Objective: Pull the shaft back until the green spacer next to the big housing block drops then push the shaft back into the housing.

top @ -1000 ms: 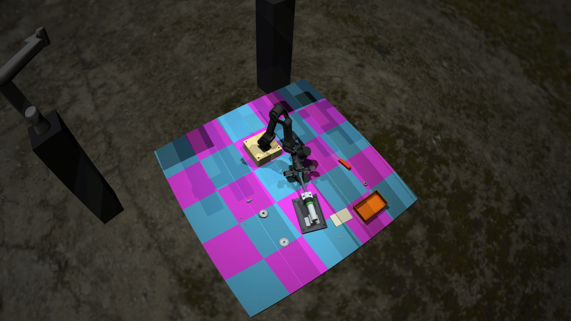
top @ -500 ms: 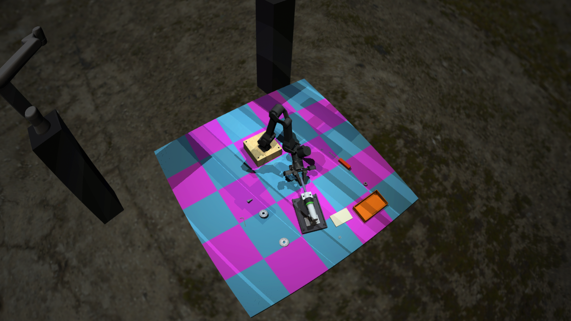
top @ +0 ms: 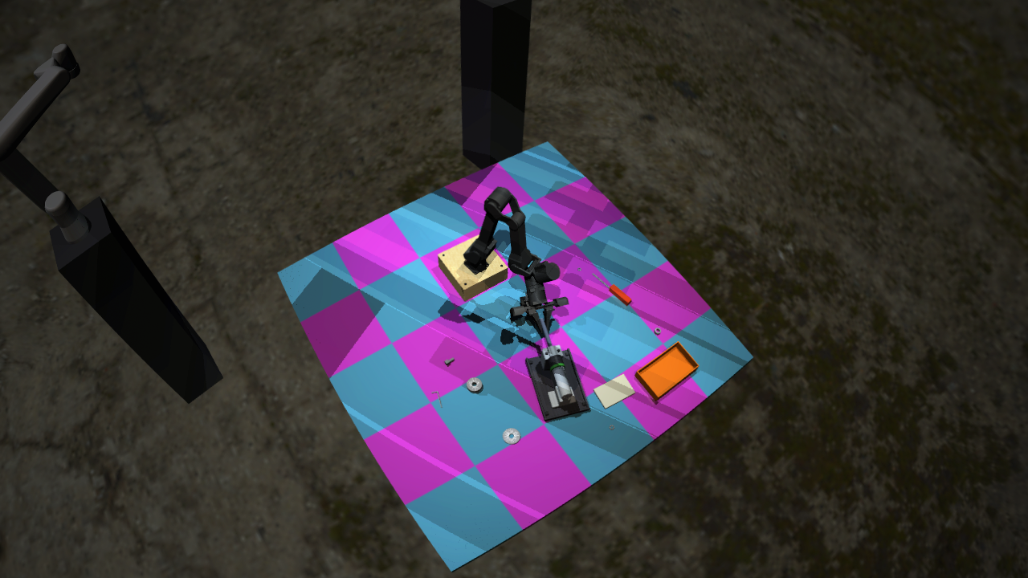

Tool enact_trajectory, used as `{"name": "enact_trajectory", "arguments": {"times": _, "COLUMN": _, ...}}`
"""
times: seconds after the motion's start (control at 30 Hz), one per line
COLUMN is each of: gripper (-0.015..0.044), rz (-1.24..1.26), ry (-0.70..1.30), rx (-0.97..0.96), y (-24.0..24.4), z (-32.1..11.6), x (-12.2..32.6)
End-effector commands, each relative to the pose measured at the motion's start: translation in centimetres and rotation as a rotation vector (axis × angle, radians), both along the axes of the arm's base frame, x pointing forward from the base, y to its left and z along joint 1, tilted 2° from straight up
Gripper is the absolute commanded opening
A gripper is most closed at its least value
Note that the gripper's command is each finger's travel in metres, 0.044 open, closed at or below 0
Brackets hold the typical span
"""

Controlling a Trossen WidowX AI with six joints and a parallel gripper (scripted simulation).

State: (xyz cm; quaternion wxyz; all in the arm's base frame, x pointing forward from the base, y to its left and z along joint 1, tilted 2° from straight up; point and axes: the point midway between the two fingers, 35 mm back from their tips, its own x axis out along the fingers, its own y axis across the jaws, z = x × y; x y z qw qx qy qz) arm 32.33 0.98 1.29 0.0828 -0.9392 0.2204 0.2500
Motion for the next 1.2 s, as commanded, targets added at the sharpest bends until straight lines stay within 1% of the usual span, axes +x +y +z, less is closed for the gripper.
{"name": "enact_trajectory", "arguments": {"times": 0.0, "gripper": 0.0000, "rz": -0.001, "ry": 0.000, "rx": 0.002, "y": 0.02, "z": -0.03, "x": -0.10}}
{"name": "enact_trajectory", "arguments": {"times": 1.17, "gripper": 0.0000, "rz": -0.001, "ry": 0.000, "rx": 0.003, "y": 0.20, "z": -0.04, "x": -0.43}}
